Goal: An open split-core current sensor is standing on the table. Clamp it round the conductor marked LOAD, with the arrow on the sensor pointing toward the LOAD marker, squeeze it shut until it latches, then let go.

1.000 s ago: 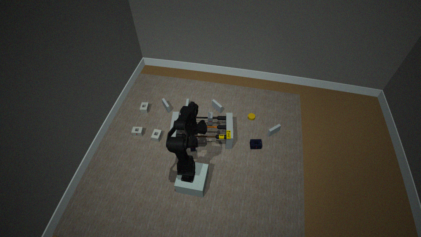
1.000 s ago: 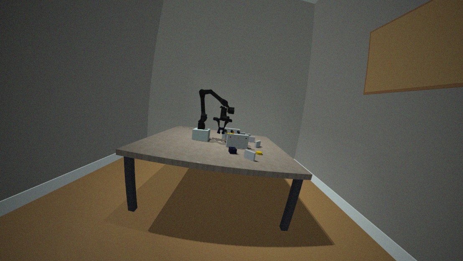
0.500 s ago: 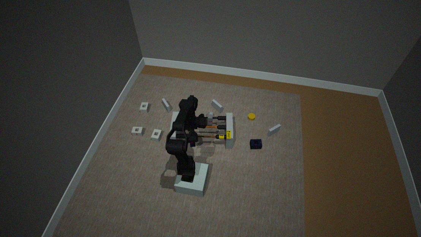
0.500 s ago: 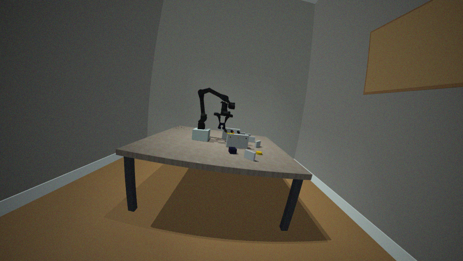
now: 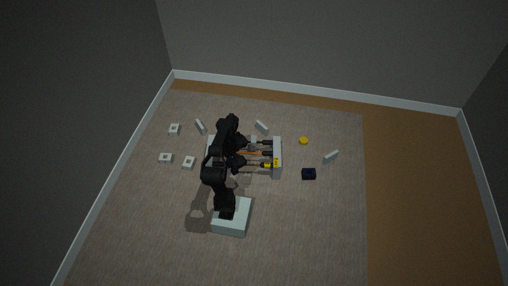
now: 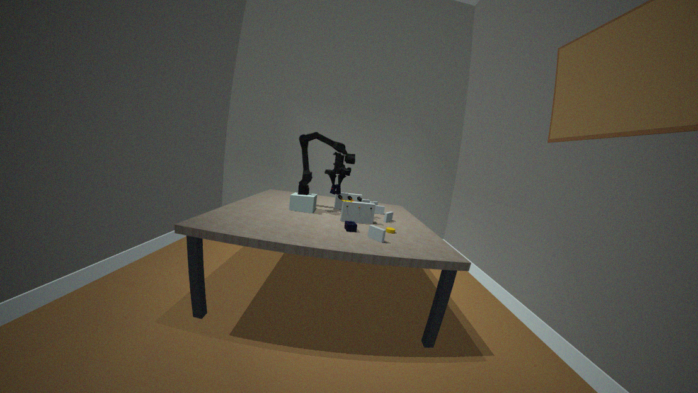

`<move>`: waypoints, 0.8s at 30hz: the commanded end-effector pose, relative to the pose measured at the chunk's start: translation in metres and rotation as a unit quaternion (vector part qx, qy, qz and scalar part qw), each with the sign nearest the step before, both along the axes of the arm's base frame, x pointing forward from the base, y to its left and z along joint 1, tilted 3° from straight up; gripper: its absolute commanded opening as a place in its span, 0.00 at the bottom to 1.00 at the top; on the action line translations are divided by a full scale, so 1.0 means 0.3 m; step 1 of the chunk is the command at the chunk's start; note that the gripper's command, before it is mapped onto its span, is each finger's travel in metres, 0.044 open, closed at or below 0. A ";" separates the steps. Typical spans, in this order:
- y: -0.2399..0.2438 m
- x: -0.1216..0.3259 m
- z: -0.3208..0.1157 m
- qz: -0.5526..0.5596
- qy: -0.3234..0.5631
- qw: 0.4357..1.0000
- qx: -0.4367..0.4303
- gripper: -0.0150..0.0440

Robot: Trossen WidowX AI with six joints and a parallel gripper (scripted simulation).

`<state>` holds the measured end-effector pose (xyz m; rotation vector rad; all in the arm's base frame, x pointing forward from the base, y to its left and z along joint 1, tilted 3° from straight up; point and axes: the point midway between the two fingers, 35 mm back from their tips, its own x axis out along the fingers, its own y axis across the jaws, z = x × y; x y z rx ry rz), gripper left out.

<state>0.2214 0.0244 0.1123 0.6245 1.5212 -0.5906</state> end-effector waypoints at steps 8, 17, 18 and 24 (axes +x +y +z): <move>0.001 0.029 -0.006 0.190 -0.005 0.982 0.002 0.25; 0.004 0.048 -0.009 0.342 -0.010 0.940 0.006 0.25; 0.004 0.050 -0.009 0.358 -0.010 0.934 0.006 0.25; 0.006 0.063 -0.011 0.454 -0.013 0.891 0.009 0.25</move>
